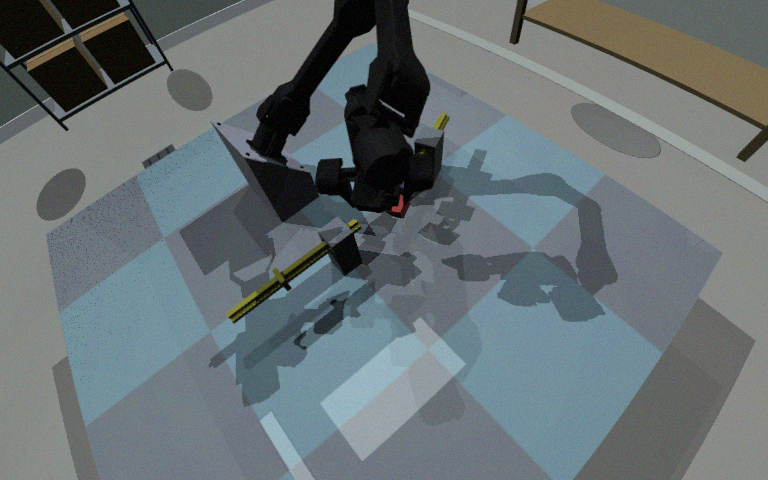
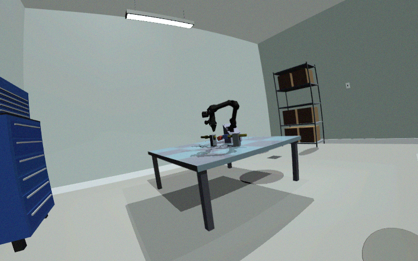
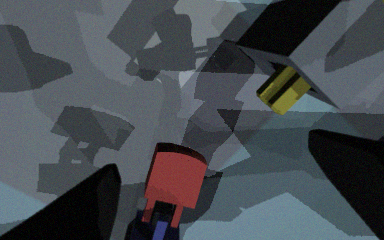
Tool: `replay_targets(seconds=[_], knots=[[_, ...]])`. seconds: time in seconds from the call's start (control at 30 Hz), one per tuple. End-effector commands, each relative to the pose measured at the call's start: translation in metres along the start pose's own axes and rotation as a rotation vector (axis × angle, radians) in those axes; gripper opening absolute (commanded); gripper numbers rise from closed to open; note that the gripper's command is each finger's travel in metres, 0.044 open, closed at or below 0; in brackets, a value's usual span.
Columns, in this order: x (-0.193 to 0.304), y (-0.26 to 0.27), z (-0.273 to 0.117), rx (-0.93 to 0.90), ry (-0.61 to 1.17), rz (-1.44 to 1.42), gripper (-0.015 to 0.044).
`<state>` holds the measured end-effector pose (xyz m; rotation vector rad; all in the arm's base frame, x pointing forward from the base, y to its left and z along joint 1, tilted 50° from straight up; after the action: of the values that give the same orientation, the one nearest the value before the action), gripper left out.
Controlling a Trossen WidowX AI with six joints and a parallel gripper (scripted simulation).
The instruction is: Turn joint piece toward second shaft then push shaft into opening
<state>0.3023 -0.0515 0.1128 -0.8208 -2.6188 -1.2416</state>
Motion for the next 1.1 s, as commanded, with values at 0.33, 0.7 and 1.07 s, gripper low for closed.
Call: replay_targets(seconds=[0.33,0.7,1.07], knots=[[0.0,0.0,0.007,-0.005,0.003,0.386,0.044],[-0.001,0.0,0.017,-0.004,0.002,0.482,0.044],[-0.001,0.001,0.075,-0.006,0.003,0.482,0.044]])
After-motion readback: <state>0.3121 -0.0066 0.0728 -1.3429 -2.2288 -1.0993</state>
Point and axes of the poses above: the point midway between the two fingers, 35 mm back from their tips, its own z axis out along the fingers, its own y axis across the jaws, x = y × z, the point moved 4 cm from there along -z, back along the fingers, and after that the axes turned 15 degrees about -z, right-handed, at the moved point
